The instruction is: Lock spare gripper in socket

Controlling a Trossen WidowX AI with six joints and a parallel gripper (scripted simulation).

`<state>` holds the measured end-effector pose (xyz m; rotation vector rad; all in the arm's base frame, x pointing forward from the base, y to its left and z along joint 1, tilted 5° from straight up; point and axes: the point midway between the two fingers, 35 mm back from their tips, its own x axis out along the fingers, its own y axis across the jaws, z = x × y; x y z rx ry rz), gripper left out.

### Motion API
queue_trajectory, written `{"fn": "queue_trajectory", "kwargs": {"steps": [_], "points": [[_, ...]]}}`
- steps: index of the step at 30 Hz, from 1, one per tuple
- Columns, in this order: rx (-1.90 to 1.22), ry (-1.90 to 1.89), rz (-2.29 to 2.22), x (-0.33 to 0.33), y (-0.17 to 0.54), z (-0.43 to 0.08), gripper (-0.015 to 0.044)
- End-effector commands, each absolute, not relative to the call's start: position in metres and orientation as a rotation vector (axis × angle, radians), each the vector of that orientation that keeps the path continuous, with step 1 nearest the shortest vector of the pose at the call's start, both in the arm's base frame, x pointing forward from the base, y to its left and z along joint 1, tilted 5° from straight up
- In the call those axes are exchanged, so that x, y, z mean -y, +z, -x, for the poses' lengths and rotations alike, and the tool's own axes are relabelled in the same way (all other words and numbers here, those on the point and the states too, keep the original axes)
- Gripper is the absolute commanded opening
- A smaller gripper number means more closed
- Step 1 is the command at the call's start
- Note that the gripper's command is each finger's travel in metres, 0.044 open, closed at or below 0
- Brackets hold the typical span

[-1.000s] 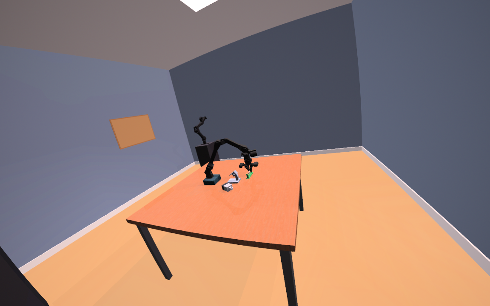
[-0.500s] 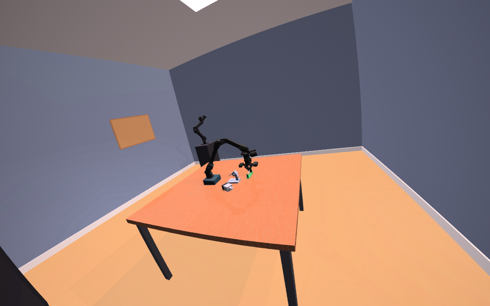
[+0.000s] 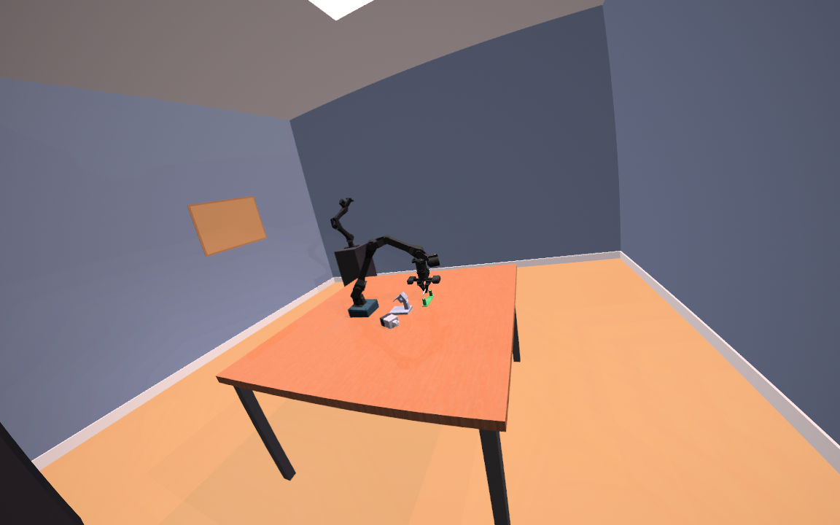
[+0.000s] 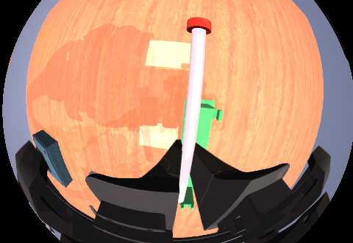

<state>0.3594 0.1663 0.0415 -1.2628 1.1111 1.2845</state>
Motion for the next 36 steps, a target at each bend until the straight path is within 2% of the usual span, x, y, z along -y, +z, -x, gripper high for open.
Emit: {"fn": "queue_trajectory", "kwargs": {"steps": [1,13,36], "points": [[-1.106,1.281,1.263,-0.167,0.051,-0.36,0.0],[-1.124,1.291,1.261,-0.164,0.047,-0.357,0.0],[-1.139,1.272,1.245,-0.113,0.065,-0.376,0.0]]}}
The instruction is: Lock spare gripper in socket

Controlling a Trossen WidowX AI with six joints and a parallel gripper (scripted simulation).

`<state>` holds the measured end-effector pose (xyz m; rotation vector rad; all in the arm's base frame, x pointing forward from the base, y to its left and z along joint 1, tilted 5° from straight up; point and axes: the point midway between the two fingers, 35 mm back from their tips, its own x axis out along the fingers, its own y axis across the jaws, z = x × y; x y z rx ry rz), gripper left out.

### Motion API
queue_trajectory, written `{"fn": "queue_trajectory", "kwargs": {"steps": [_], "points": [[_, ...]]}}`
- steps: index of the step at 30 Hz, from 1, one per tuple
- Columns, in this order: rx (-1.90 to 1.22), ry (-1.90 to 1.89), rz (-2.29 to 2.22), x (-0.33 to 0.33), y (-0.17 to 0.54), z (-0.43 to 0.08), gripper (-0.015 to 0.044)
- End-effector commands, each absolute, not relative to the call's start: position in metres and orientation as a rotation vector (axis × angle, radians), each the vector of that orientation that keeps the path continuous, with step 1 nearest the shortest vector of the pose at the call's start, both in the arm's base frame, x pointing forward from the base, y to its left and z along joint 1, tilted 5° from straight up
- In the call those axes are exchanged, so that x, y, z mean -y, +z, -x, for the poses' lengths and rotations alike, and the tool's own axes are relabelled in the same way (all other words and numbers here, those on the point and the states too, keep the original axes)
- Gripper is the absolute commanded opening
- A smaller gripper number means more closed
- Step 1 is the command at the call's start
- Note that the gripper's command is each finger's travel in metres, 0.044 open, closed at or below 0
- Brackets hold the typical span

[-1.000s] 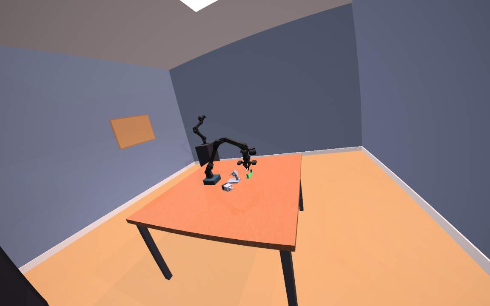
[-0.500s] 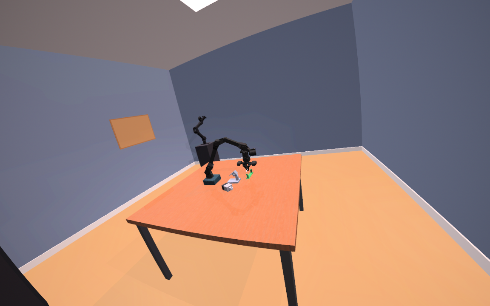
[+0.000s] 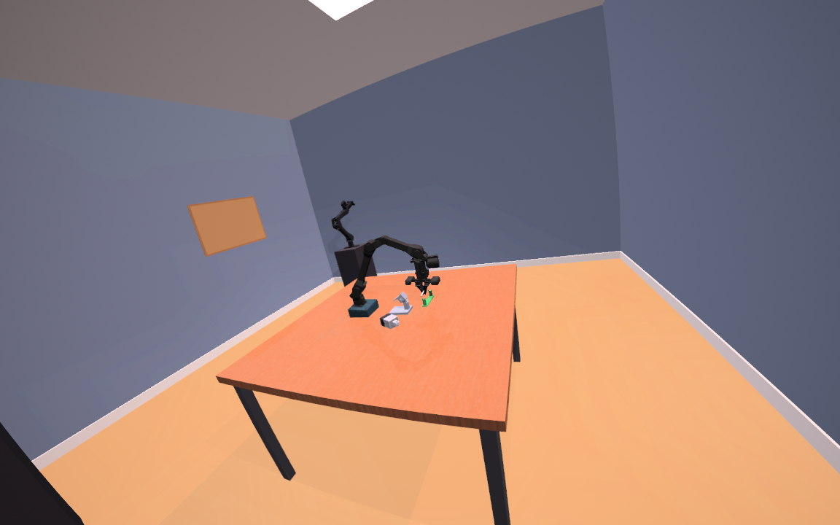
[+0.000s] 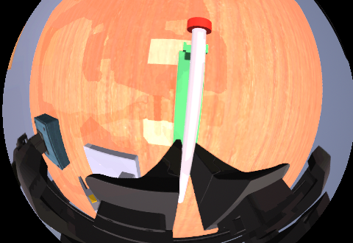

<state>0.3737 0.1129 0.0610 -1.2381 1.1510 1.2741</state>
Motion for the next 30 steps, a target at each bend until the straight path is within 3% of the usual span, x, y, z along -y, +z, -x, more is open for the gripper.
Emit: {"fn": "queue_trajectory", "kwargs": {"steps": [1,30], "points": [[-1.139,1.272,1.245,-0.113,0.064,-0.376,0.0],[-1.134,1.269,1.247,-0.111,0.026,-0.379,0.0]]}}
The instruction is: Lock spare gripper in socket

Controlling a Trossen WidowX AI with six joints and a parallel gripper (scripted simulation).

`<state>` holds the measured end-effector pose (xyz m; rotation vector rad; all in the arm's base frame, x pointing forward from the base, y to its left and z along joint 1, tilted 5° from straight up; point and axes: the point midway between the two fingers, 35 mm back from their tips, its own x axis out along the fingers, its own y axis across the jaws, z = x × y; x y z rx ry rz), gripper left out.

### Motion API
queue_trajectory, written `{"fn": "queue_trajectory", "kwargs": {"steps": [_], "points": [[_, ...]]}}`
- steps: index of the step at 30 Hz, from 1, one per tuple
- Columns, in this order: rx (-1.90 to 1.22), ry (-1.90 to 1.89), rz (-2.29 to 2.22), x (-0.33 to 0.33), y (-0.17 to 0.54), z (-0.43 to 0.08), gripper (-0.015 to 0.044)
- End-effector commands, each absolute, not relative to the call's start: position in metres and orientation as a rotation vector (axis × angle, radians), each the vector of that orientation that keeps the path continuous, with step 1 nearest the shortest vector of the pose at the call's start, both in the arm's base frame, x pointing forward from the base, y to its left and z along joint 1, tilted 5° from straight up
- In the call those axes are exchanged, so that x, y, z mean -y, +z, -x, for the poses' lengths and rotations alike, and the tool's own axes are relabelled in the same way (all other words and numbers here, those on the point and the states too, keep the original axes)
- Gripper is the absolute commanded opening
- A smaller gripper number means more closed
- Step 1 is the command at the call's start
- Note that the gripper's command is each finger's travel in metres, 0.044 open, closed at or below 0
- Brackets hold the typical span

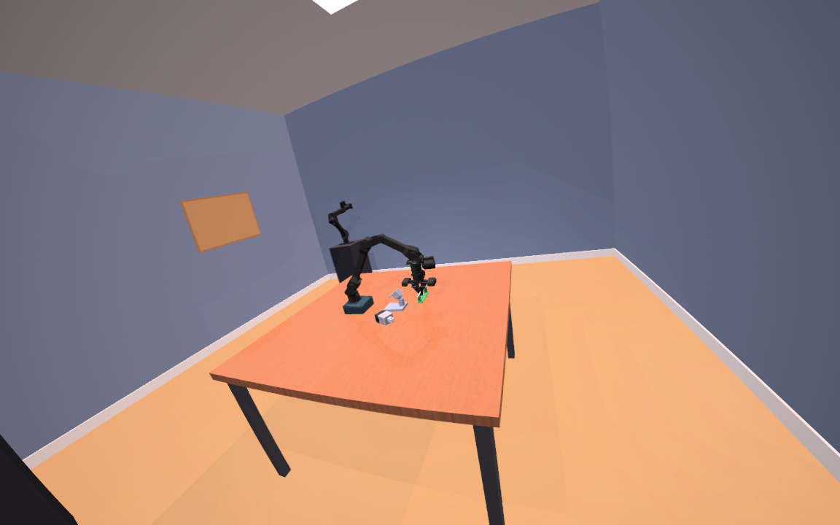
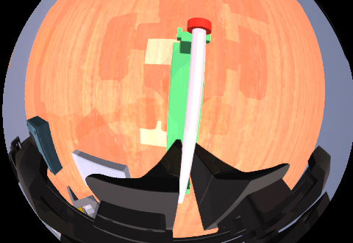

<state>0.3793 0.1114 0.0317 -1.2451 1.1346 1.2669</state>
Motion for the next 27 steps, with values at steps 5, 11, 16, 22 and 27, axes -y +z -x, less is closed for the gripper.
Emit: {"fn": "queue_trajectory", "kwargs": {"steps": [5,11,16,22,27], "points": [[-1.133,1.27,1.248,-0.1107,0.0247,-0.3789,0.0],[-1.133,1.27,1.248,-0.1107,0.0247,-0.3789,0.0],[-1.133,1.27,1.248,-0.1107,0.0247,-0.3789,0.0],[-1.133,1.27,1.248,-0.1107,0.0247,-0.3789,0.0],[-1.133,1.27,1.248,-0.1107,0.0247,-0.3789,0.0]]}}
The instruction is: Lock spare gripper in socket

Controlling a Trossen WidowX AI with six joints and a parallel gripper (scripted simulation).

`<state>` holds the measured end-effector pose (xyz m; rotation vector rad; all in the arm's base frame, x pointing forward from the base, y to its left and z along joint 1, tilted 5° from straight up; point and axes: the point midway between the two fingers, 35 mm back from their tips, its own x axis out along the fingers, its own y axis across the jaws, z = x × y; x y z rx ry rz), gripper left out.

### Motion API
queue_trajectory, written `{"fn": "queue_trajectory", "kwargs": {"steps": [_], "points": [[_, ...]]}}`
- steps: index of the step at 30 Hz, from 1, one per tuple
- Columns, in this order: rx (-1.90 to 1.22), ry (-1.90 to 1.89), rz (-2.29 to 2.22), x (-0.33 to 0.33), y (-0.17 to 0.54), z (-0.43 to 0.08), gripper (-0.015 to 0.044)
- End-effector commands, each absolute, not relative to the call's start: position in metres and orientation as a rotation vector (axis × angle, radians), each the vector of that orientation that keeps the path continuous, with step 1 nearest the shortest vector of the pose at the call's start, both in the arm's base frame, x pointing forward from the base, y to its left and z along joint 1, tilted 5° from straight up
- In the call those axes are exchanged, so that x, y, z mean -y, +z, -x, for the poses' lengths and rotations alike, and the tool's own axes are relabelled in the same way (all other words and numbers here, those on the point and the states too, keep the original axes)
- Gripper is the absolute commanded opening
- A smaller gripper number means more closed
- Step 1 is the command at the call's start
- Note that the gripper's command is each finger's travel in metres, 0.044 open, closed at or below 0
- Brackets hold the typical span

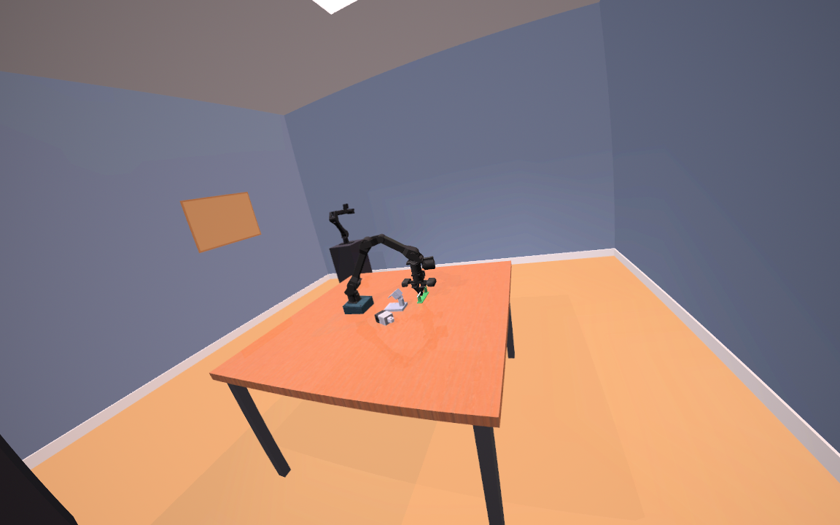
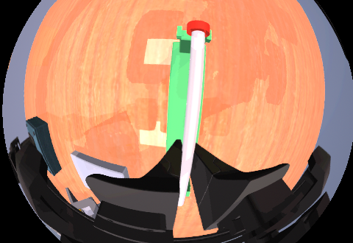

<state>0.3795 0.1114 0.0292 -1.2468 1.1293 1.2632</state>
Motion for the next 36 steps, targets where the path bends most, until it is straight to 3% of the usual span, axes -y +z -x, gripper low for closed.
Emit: {"fn": "queue_trajectory", "kwargs": {"steps": [1,13,30,36], "points": [[-1.133,1.27,1.248,-0.111,0.025,-0.379,0.0],[-1.129,1.263,1.247,-0.111,0.029,-0.38,0.0],[-1.137,1.27,1.244,-0.112,0.042,-0.376,0.044],[-1.157,1.286,1.239,-0.111,0.05,-0.371,0.044]]}}
